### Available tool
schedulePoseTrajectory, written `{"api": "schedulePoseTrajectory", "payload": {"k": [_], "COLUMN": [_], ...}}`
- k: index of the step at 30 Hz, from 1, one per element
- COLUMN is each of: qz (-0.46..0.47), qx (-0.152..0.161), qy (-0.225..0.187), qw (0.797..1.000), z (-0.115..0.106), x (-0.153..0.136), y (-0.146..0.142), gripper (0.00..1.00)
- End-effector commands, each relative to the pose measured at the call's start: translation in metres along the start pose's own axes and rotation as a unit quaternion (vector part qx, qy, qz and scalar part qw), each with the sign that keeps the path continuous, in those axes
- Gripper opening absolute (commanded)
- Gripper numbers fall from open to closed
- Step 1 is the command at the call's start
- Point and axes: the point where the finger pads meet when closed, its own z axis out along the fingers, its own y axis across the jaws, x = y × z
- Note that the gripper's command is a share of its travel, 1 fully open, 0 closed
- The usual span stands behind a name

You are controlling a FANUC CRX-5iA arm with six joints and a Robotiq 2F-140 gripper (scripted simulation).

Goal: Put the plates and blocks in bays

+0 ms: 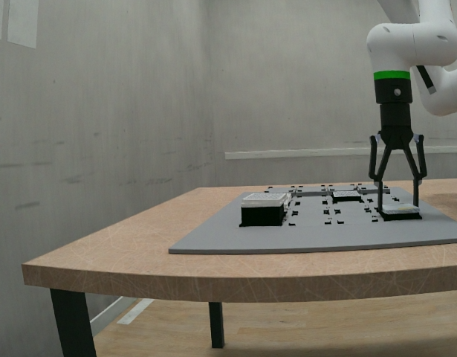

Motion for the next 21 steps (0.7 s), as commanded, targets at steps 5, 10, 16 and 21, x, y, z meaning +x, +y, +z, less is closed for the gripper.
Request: {"api": "schedulePoseTrajectory", "payload": {"k": [5,10,16,21], "qz": [0.000,0.000,0.000,0.000], "qx": [0.001,0.001,0.001,0.001], "qy": [0.000,0.000,0.000,0.000], "qw": [1.000,1.000,1.000,1.000], "z": [-0.0001,0.0003,0.0005,0.0009], "x": [-0.0005,-0.0005,-0.0005,-0.0005], "y": [-0.0005,-0.0005,-0.0005,-0.0004], "gripper": [0.10,0.10,0.10,0.61]}}
